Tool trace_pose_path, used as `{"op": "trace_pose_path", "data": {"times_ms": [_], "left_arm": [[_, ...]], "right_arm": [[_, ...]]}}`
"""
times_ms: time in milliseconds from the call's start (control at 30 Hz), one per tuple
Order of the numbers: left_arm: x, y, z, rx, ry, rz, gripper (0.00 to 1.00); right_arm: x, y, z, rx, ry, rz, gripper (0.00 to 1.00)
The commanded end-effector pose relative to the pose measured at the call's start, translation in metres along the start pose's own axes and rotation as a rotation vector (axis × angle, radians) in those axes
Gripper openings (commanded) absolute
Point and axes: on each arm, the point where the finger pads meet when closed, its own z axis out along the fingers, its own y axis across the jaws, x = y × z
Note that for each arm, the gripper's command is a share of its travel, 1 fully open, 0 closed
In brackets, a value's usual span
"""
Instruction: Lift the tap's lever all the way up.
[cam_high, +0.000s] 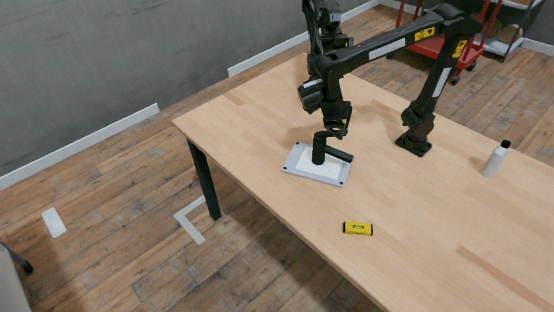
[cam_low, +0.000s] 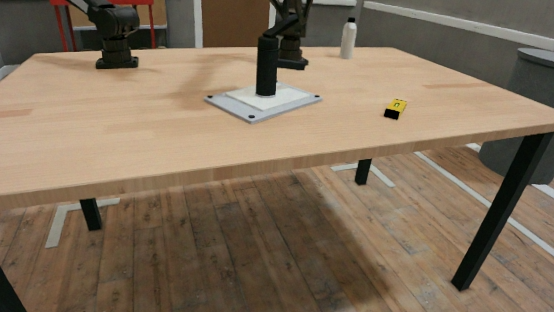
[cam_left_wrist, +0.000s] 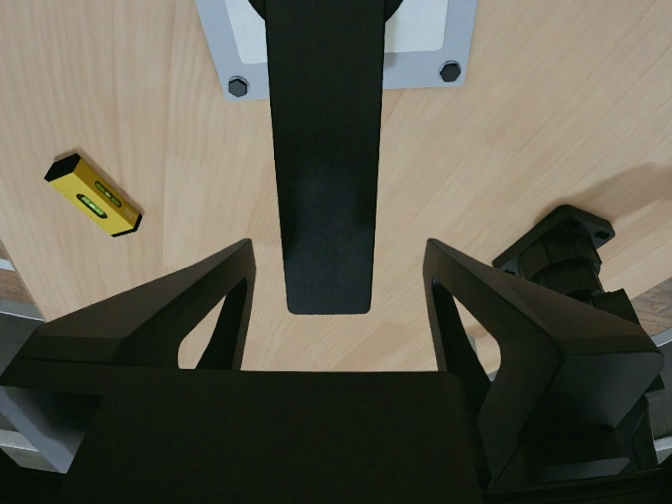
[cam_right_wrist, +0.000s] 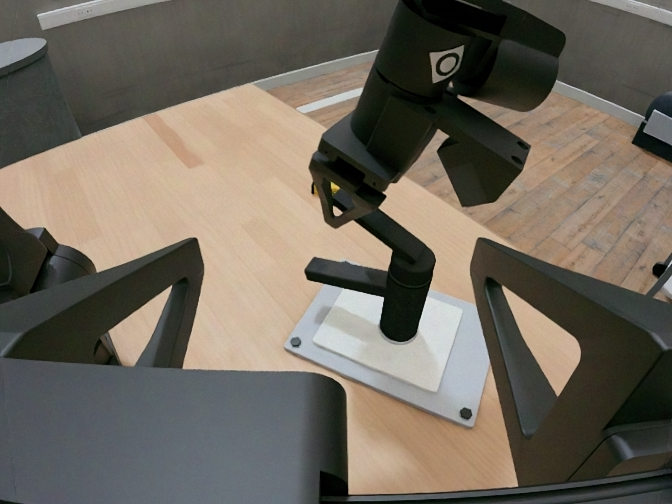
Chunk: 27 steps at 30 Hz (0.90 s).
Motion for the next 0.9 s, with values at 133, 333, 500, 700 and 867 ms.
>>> {"op": "trace_pose_path", "data": {"times_ms": [133,333,500,700,867], "left_arm": [[-0.017,0.007,-0.029,-0.029,-0.038,-0.005,0.63],[-0.013,0.01,-0.053,-0.038,-0.051,-0.008,0.65],[-0.015,0.004,-0.049,-0.068,-0.077,0.025,0.99],[-0.02,-0.003,-0.032,-0.234,-0.213,0.092,1.0],[-0.025,-0.01,-0.028,-0.46,-0.39,0.131,1.0]], "right_arm": [[-0.014,0.001,0.0,-0.002,-0.022,0.005,1.0],[-0.014,0.001,0.0,-0.002,-0.022,0.005,1.0],[-0.025,0.0,-0.006,0.001,-0.03,0.017,1.0],[-0.036,-0.006,-0.048,0.021,-0.036,0.015,1.0],[-0.039,-0.007,-0.076,0.028,-0.04,0.016,1.0]]}}
